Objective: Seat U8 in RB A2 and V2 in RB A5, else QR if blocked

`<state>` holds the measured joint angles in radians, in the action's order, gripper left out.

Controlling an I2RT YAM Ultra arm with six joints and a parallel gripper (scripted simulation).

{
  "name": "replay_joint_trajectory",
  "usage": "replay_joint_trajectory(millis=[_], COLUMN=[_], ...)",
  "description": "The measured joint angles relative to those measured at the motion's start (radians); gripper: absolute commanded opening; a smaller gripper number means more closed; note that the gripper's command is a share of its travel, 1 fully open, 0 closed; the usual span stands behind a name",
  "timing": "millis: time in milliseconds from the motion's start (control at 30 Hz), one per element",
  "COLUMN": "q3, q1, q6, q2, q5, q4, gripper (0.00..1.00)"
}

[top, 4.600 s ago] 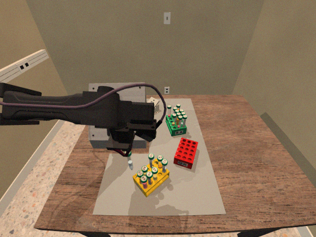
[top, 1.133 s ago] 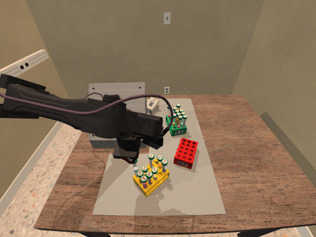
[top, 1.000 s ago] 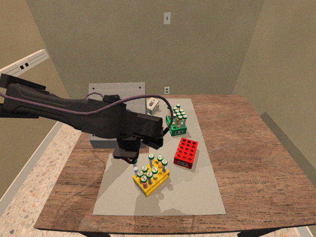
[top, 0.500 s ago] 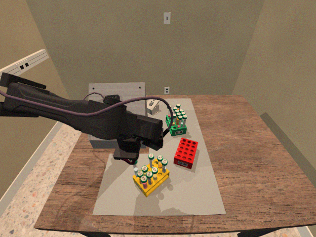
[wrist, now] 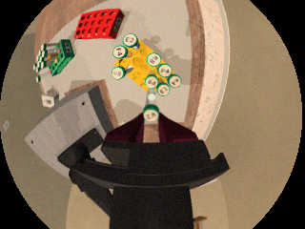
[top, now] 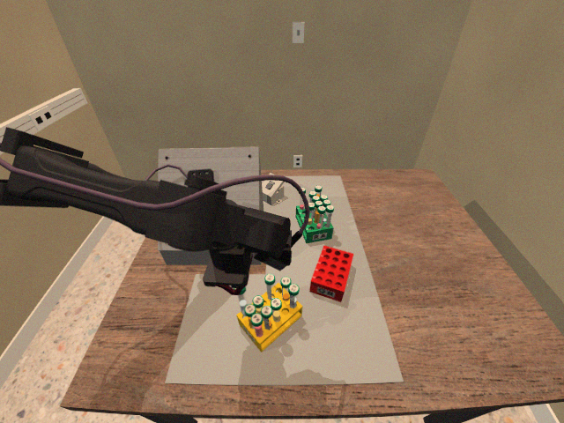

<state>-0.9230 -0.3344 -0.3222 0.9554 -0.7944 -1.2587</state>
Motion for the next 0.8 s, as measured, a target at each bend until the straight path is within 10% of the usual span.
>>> replay_joint_trajectory(millis=[800], q3=[0.031], q1=[-0.057], q6=[-0.066], q2=[-0.012], q5=[0.013], q4=[0.064], gripper=[0.00])
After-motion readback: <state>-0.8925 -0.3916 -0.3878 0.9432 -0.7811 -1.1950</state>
